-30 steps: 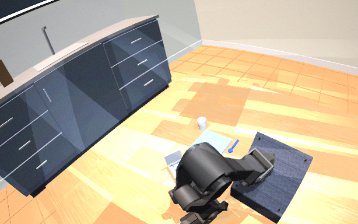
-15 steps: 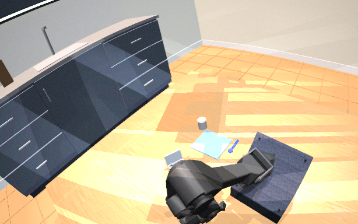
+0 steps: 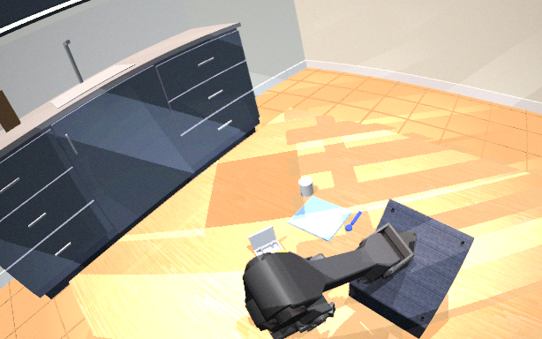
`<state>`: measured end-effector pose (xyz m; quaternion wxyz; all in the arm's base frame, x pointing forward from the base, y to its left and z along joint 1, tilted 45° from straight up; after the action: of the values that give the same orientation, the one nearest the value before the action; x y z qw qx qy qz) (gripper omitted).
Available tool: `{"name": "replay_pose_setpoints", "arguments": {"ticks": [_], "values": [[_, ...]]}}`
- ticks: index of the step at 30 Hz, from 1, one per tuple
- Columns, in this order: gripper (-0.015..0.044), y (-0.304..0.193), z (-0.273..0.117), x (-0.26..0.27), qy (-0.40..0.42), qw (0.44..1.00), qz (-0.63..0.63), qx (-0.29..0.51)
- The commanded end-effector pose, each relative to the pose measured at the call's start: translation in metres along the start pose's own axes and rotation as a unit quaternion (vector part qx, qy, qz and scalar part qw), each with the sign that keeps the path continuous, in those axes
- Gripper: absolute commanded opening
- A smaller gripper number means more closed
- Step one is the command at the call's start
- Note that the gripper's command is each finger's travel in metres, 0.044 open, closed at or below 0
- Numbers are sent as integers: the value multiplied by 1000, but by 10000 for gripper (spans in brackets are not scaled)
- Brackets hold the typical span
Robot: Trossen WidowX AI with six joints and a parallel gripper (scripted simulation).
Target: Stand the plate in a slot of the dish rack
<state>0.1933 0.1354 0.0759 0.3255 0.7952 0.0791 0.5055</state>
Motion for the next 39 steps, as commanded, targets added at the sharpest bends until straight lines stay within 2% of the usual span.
{"name": "replay_pose_setpoints", "arguments": {"ticks": [1,9,14,27,39], "values": [[0,0,3,-2,-1,1000,-5,1],[0,0,15,-1,0,1000,0,0],[0,-18,16,-4,1,1000,4,-1],[0,-13,15,-6,-2,1000,-4,3],[315,-13,15,-5,-1,1000,0,3]]}}
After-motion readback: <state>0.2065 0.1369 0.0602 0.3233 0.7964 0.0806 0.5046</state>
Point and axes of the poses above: the point midway between the two fingers, 35 mm back from their tips, its own z axis out along the fingers, its own x axis across the jaws, y = z × x, the point moved 9 cm from there along -z, back along the fingers, and after that the axes turned 6 degrees about z, right-handed, at the moved point
